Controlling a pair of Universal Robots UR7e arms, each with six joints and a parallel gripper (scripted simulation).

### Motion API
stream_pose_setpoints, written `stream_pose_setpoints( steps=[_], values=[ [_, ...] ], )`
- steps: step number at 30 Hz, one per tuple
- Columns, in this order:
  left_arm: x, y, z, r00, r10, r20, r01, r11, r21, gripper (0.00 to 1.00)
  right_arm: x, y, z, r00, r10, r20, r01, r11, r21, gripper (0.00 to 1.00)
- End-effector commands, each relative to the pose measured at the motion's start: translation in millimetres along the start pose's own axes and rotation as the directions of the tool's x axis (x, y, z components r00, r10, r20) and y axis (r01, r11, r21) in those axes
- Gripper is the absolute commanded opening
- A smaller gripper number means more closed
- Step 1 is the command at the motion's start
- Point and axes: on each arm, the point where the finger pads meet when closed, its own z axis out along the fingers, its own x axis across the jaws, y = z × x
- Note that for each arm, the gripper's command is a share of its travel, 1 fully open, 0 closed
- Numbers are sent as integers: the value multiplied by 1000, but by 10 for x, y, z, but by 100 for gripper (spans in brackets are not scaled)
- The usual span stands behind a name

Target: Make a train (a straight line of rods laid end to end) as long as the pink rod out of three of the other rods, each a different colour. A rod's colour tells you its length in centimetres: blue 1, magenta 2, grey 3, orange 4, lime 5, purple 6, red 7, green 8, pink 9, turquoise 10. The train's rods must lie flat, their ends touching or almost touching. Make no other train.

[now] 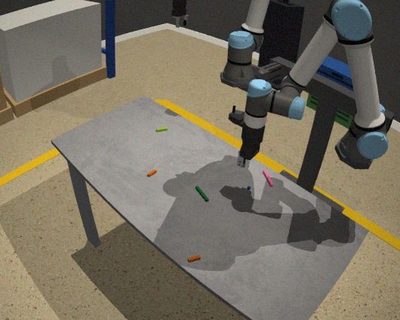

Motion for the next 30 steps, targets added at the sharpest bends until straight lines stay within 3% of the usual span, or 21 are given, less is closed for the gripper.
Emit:
stream_pose_setpoints(
  steps=[1, 30],
  values=[
    [53, 89, -10, 1000, 8, 1, -8, 1000, 2, 24, 2, 6, -5, 1000, 0, -1, 0, 1000, -2, 100],
    [116, 202, -9, 1000, 19, 1, -19, 1000, 2, 24, 2, 6, -5, 1000, 0, -1, 0, 1000, -2, 100]
  ],
)
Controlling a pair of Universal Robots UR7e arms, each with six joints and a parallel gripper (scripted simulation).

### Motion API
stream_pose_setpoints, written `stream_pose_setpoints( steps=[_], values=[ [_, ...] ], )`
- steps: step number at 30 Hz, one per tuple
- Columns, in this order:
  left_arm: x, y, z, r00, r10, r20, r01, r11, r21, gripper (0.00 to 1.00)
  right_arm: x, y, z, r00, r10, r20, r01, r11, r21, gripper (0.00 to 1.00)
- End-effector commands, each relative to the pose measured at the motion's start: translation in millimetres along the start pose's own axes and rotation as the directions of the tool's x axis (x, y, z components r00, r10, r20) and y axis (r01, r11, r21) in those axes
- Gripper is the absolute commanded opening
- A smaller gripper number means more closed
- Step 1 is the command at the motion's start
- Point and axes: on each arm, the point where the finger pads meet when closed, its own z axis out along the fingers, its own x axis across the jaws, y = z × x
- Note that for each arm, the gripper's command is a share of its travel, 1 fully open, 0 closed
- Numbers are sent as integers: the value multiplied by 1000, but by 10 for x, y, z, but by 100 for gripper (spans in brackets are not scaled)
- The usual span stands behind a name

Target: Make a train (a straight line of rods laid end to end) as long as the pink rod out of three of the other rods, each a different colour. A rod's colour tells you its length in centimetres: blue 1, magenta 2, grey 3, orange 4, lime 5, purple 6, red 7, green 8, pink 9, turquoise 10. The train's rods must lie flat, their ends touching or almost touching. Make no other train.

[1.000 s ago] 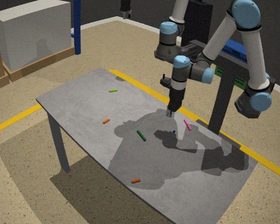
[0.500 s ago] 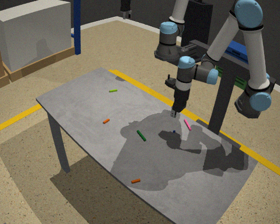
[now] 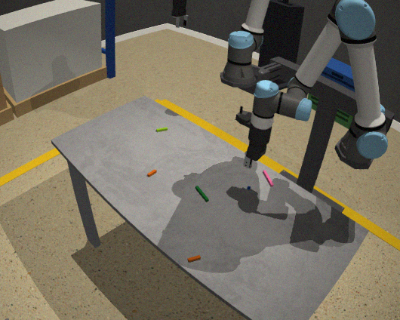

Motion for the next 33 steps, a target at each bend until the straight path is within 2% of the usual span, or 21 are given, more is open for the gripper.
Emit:
stream_pose_setpoints(
  steps=[1, 6, 11, 13, 25, 33],
  values=[
    [-2, -7, 4, 1000, 0, 1, 0, 1000, 2, 24, 2, 6, -5, 1000, 0, -1, 0, 1000, -2, 100],
    [0, -7, 76, 1000, 0, 1, 0, 1000, 3, 24, 2, 6, -5, 1000, 0, -1, 0, 1000, -2, 100],
    [4, -9, 233, 1000, 0, 1, 0, 1000, 3, 24, 2, 6, -5, 1000, 0, -1, 0, 1000, -2, 100],
    [4, -9, 233, 1000, 0, 1, 0, 1000, 3, 24, 2, 6, -5, 1000, 0, -1, 0, 1000, -2, 100],
    [18, -14, 718, 1000, 0, 1, 0, 1000, 3, 24, 2, 6, -5, 1000, 0, -1, 0, 1000, -2, 100],
    [22, -15, 853, 1000, 0, 1, 0, 1000, 3, 24, 2, 6, -5, 1000, 0, -1, 0, 1000, -2, 100]
  ],
)
